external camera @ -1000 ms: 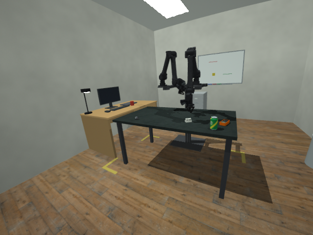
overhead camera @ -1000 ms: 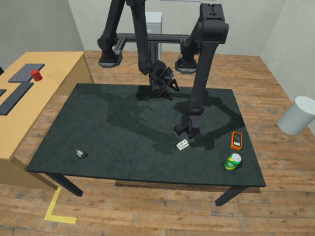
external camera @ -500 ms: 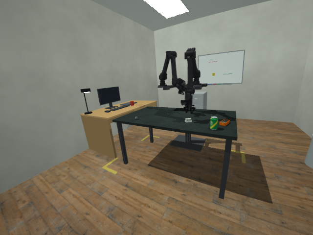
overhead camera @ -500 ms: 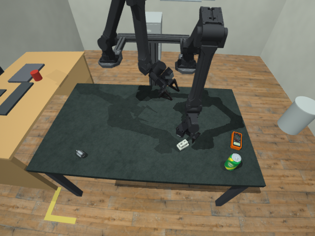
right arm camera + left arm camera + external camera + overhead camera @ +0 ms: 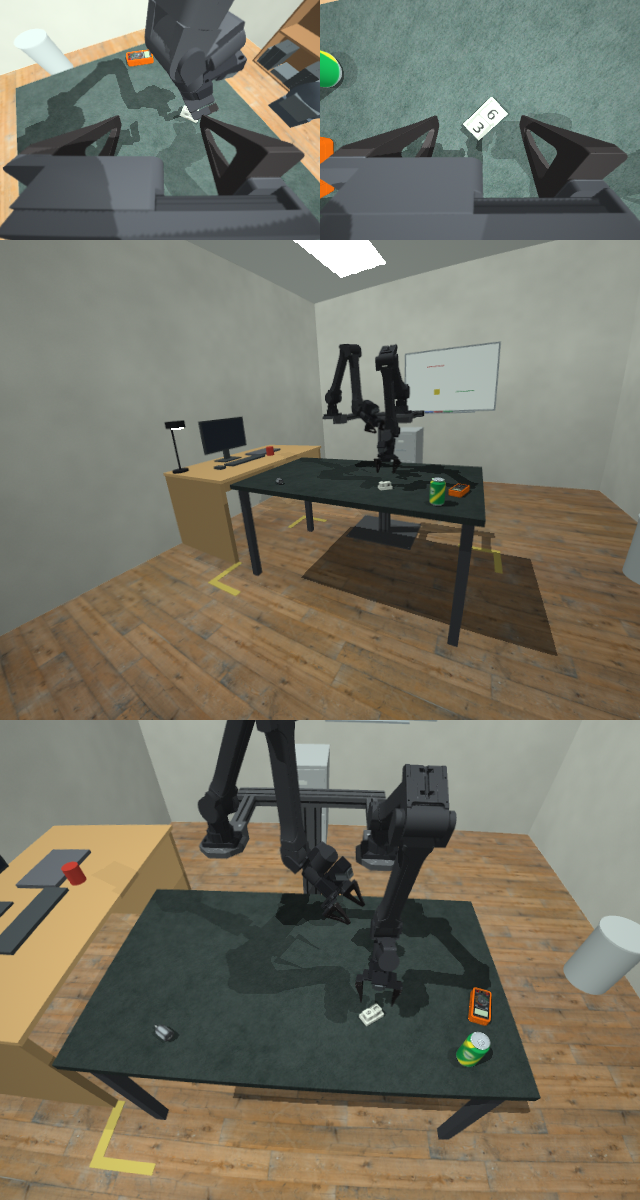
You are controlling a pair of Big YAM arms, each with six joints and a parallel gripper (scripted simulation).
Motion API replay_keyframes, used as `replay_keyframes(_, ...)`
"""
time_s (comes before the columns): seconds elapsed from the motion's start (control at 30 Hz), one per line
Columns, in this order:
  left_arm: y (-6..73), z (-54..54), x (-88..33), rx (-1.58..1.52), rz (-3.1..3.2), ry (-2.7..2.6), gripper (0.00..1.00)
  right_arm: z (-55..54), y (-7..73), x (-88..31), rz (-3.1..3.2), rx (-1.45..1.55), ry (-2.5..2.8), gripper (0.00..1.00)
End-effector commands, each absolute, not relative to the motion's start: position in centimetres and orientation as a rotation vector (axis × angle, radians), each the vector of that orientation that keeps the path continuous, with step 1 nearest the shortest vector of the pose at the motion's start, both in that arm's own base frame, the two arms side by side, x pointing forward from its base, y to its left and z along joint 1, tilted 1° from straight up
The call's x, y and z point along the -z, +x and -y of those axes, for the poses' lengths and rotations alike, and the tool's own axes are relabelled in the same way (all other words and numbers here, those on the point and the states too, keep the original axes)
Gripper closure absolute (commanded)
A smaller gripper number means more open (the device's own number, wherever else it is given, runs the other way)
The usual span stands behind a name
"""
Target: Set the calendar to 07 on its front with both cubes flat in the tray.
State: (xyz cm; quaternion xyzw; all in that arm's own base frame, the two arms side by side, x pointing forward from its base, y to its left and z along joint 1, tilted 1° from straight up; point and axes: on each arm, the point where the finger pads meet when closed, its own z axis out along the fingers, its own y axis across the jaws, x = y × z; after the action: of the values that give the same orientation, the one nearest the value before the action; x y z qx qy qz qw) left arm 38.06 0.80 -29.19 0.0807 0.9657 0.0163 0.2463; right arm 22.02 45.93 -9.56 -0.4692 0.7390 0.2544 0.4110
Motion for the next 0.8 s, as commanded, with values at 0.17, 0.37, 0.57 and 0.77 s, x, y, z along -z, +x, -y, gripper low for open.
replay_keyframes(0.17, 36.54, -0.09, 29.24, -0.004, -2.538, -0.009, 0.0, -46.53, 22.33, 9.08, -1.85, -0.65, -1.17, 0.0)
replay_keyframes(0.37, 36.26, -0.39, 29.2, -0.017, -2.526, 0.002, 0.0, -46.53, 22.33, 9.08, -1.85, -0.65, -1.17, 0.0)
replay_keyframes(0.57, 36.26, -0.37, 29.2, -0.016, -2.526, 0.003, 0.0, -46.53, 22.33, 9.08, -1.85, -0.65, -1.17, 0.0)
replay_keyframes(0.77, 36.26, -0.37, 29.2, -0.016, -2.526, 0.003, 0.0, -46.53, 22.33, 9.08, -1.85, -0.65, -1.17, 0.0)
